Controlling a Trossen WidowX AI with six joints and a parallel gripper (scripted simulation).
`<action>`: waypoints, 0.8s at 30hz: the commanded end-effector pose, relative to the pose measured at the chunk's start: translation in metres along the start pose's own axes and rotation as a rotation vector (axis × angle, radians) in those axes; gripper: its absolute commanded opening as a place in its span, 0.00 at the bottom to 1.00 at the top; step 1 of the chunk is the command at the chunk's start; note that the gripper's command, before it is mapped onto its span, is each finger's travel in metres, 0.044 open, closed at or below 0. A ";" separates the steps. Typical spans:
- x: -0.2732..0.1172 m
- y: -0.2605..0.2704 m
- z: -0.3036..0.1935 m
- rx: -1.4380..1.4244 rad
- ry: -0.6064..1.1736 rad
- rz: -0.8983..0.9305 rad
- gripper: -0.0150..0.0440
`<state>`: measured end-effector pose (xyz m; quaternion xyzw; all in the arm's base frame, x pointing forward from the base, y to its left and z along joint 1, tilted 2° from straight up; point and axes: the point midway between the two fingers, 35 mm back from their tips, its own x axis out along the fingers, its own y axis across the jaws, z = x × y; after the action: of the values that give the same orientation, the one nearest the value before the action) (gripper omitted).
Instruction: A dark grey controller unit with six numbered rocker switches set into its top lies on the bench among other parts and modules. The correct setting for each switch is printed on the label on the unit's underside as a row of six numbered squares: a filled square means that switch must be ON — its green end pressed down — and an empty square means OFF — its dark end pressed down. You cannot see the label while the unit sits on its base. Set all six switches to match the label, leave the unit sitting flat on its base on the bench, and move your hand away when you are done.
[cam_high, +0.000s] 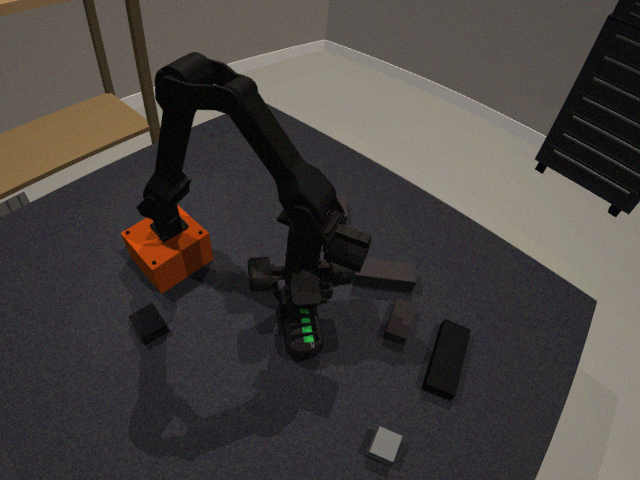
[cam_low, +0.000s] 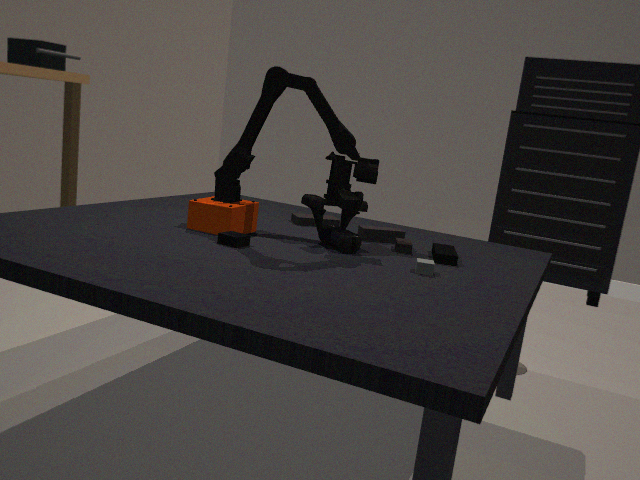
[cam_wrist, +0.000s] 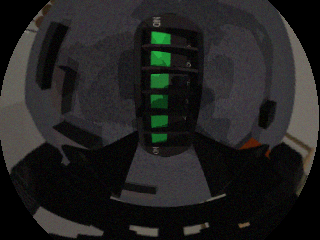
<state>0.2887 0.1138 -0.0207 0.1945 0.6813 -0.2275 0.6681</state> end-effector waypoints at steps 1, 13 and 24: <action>-0.003 0.009 0.005 0.001 -0.018 0.034 0.25; -0.003 0.010 0.006 0.001 -0.018 0.034 0.25; 0.000 0.000 0.000 0.000 0.001 -0.001 0.74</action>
<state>0.2883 0.1137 -0.0211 0.1935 0.6824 -0.2284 0.6669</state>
